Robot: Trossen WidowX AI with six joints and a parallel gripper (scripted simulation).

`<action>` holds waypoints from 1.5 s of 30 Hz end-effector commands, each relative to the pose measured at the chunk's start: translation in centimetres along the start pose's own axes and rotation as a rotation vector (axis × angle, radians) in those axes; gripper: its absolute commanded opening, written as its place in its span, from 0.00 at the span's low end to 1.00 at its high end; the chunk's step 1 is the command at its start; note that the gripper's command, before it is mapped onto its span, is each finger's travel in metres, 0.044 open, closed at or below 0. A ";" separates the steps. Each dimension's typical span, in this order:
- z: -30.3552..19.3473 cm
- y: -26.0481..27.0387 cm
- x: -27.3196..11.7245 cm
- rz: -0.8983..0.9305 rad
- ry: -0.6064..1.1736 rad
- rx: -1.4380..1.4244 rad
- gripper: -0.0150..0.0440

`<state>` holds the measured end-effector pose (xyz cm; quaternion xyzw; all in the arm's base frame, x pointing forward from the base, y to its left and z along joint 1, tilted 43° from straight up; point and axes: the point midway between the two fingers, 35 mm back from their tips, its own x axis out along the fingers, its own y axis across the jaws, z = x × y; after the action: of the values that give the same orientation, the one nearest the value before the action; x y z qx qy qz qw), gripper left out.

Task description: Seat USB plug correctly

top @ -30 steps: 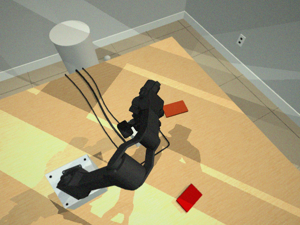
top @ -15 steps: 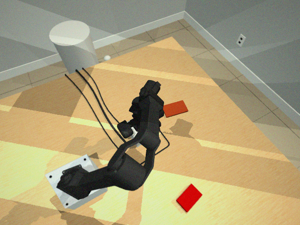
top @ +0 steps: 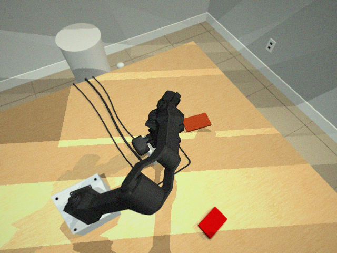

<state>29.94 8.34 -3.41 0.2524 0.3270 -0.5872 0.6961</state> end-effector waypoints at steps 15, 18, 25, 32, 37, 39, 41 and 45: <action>-0.2 0.0 0.2 -0.001 0.018 -0.001 0.25; -0.2 0.0 0.3 -0.001 0.020 -0.001 0.25; -0.2 0.0 0.3 -0.001 0.026 0.000 0.25; -0.3 0.0 0.4 0.000 0.031 0.001 0.25; -0.3 0.0 0.5 0.000 0.034 0.002 0.25; -0.3 0.0 0.5 0.000 0.036 0.002 0.25; -0.3 0.0 0.5 0.000 0.037 0.003 0.25; -0.4 0.0 0.6 0.000 0.040 0.003 0.25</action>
<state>29.95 8.19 -3.99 0.2642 0.3366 -0.5839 0.6899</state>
